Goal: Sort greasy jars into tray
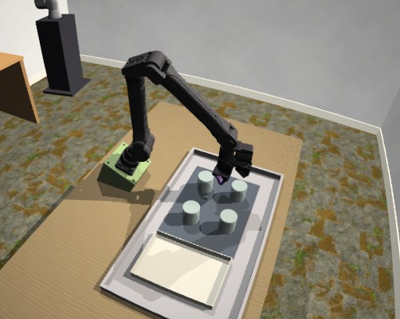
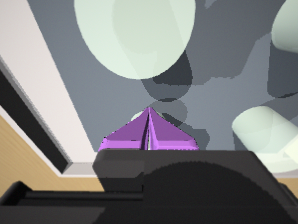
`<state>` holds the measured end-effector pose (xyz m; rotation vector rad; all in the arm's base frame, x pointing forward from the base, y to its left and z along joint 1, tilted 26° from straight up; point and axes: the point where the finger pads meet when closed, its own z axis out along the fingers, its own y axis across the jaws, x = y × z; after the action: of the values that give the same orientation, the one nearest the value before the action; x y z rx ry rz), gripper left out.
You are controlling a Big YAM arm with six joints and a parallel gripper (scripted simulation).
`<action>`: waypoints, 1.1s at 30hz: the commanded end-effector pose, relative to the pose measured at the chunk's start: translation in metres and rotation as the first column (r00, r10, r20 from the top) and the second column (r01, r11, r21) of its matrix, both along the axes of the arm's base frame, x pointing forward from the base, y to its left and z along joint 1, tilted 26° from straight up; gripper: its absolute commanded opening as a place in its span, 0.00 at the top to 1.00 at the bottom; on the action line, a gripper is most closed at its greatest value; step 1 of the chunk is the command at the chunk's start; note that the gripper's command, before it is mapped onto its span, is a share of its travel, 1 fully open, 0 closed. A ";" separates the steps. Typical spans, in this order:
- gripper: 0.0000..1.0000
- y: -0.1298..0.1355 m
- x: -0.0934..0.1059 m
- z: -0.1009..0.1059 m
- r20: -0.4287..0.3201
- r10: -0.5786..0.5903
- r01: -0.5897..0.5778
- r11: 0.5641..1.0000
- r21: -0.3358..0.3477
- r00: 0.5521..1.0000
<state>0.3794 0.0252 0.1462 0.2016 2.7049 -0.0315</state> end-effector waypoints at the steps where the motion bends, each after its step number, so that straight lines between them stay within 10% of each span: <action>1: 1.00 -0.001 0.013 0.014 0.021 -0.004 0.004 1.000 0.002 1.000; 21: 1.00 -0.001 0.013 0.014 0.021 -0.004 0.004 1.000 0.002 1.000; 22: 0.00 -0.001 0.013 0.014 0.021 -0.004 0.004 1.000 0.002 1.000; 33: 0.00 -0.001 0.013 0.014 0.021 -0.004 0.004 1.000 0.002 1.000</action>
<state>0.3794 0.0252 0.1462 0.2016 2.7049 -0.0315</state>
